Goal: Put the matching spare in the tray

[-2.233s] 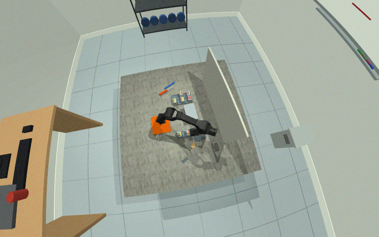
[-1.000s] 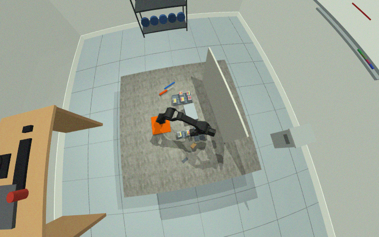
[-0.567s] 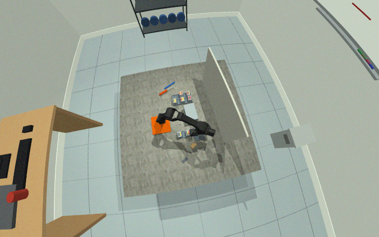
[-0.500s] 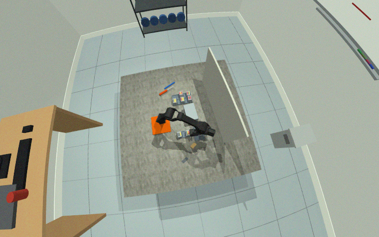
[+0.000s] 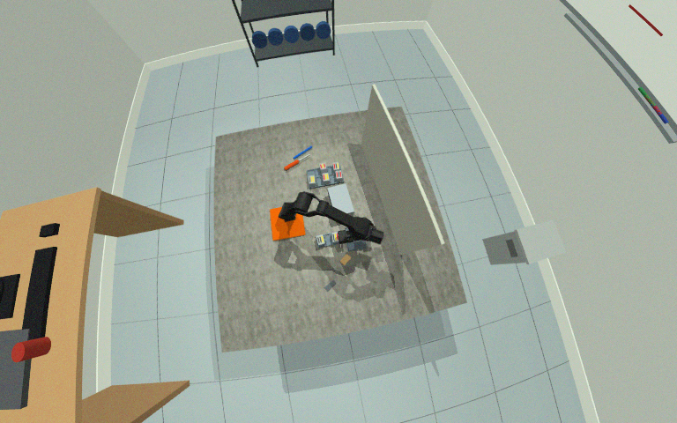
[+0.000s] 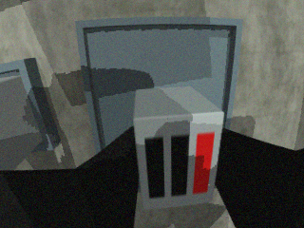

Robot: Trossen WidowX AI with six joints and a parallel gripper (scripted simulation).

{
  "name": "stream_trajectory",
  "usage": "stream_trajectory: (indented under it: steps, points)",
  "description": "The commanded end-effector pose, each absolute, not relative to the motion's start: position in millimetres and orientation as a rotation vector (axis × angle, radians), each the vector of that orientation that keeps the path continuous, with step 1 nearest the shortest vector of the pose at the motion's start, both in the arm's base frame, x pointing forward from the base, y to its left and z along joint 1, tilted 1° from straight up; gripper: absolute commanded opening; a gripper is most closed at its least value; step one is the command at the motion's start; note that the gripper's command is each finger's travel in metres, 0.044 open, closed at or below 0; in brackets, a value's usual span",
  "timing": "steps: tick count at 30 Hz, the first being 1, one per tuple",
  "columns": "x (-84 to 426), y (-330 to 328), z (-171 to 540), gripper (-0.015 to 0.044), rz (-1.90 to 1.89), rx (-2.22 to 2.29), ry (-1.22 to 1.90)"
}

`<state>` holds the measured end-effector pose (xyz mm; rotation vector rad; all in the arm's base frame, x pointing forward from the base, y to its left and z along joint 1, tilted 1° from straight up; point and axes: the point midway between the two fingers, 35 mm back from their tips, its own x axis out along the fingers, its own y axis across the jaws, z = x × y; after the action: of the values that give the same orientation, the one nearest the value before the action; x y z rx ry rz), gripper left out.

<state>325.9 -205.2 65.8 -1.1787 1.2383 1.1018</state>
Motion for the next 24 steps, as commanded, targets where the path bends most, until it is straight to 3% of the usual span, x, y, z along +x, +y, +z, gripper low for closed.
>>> stream_trajectory:
  steps: [1,13,24]
  points:
    - [326,-205,66,0.0131,1.101,-1.179,1.238]
    - [326,-205,66,0.044,1.101,-1.179,1.238]
    - [321,-202,173,0.044,1.104,-1.179,1.233]
